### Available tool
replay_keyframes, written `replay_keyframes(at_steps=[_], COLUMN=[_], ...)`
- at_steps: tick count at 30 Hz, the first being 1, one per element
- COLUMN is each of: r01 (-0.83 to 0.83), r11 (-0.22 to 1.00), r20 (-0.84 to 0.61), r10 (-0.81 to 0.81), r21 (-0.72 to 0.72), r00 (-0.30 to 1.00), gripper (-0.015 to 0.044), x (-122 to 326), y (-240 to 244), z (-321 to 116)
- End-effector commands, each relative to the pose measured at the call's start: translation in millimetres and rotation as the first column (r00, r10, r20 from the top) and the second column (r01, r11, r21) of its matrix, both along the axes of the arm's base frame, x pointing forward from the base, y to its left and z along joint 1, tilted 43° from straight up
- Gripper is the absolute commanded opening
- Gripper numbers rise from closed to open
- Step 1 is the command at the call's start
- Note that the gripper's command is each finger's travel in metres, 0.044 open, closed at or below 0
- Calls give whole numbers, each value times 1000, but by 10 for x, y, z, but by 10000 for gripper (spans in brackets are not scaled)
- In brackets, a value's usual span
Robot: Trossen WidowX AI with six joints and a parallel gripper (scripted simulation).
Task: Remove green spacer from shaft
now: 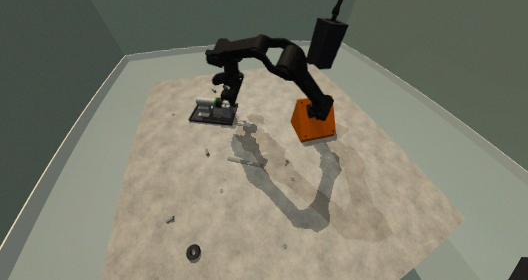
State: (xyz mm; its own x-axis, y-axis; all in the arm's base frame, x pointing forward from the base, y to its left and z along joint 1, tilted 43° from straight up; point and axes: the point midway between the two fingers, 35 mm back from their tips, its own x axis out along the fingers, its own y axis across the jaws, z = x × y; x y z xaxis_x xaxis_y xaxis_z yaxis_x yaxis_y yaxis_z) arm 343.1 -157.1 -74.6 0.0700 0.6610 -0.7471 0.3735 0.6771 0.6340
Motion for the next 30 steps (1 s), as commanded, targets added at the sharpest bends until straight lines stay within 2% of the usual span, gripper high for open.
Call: replay_keyframes(at_steps=[1, 30], r01=[-3, -3], r11=[1000, 1000], r20=[3, 3], r10=[3, 3], r21=[4, 4], r00=[1000, 1000], gripper=[440, 440], x=[-2, 54], y=[6, -13], z=[2, -9])
